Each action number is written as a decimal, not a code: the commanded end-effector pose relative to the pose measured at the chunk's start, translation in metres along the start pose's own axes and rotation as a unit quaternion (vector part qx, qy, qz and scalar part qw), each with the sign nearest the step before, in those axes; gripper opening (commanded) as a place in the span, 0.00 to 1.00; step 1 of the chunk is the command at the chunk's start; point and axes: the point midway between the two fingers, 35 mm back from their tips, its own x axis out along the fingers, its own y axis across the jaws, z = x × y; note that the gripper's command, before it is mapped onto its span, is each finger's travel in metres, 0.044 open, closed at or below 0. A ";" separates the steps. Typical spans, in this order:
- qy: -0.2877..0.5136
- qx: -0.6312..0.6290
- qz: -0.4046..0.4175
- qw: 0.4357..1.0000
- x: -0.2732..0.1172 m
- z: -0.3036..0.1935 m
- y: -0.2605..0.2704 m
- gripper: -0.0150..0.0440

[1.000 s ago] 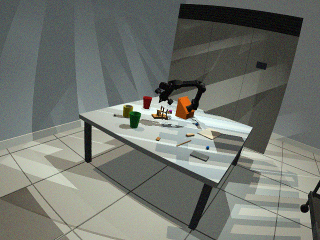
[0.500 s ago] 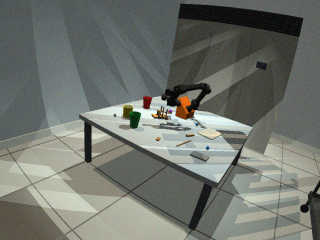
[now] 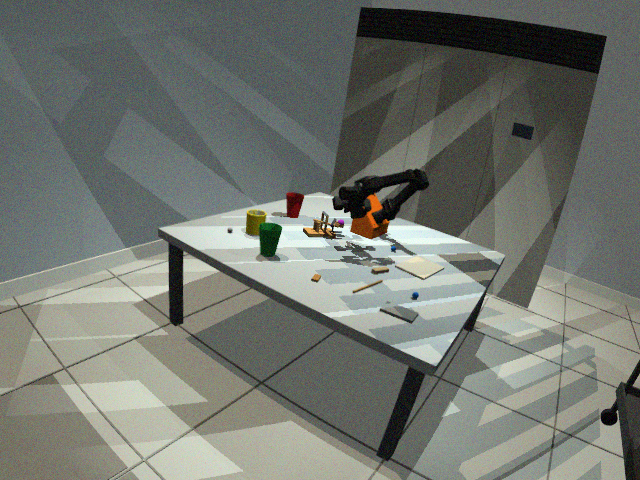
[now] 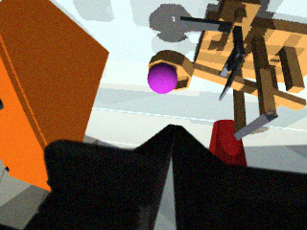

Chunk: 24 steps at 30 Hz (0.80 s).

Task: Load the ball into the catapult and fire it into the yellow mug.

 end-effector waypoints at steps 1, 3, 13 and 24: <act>0.004 -0.006 0.003 1.000 0.002 0.001 0.003 0.25; 0.004 -0.006 0.003 1.000 0.005 0.003 0.002 0.25; 0.004 -0.006 0.002 1.000 0.016 0.015 0.000 0.25; 0.003 -0.006 0.002 1.000 0.029 0.029 -0.001 0.25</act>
